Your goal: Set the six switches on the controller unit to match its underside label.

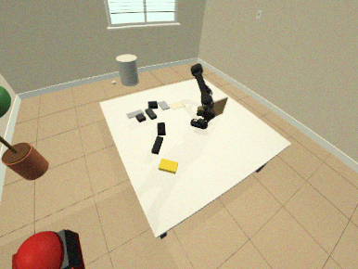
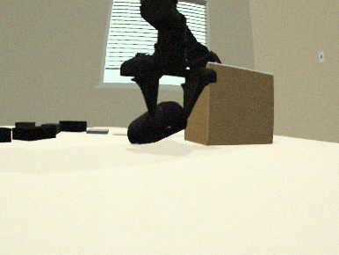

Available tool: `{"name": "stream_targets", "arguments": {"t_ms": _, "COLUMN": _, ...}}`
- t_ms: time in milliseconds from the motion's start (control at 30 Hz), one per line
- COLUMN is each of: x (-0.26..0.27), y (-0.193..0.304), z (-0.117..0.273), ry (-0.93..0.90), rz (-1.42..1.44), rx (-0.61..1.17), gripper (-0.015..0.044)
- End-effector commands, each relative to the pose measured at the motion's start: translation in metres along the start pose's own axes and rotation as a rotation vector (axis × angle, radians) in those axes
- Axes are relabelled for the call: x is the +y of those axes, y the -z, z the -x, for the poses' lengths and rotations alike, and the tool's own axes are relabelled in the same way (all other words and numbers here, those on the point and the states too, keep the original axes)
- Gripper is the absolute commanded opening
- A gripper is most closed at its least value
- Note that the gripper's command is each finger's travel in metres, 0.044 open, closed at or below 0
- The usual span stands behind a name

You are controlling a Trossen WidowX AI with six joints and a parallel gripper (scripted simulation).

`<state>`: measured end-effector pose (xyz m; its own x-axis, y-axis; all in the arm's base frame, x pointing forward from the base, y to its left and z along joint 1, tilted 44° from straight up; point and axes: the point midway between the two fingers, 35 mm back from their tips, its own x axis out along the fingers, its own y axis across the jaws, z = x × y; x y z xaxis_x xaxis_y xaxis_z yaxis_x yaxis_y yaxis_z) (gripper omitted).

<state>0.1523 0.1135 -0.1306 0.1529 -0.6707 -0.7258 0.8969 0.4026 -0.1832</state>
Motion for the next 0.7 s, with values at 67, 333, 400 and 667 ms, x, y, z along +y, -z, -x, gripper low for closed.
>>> {"name": "stream_targets", "arguments": {"t_ms": 67, "x": 0.001, "y": -0.002, "z": 0.006, "ry": -0.006, "rz": -0.005, "rx": 0.002, "gripper": 0.0336}}
{"name": "stream_targets", "arguments": {"t_ms": 333, "x": 0.001, "y": -0.006, "z": 0.011, "ry": -0.006, "rz": -0.005, "rx": 0.002, "gripper": 0.0336}}
{"name": "stream_targets", "arguments": {"t_ms": 400, "x": 0.001, "y": -0.007, "z": 0.013, "ry": -0.006, "rz": -0.005, "rx": 0.002, "gripper": 0.0336}}
{"name": "stream_targets", "arguments": {"t_ms": 667, "x": 0.001, "y": -0.011, "z": 0.018, "ry": -0.006, "rz": -0.005, "rx": 0.002, "gripper": 0.0336}}
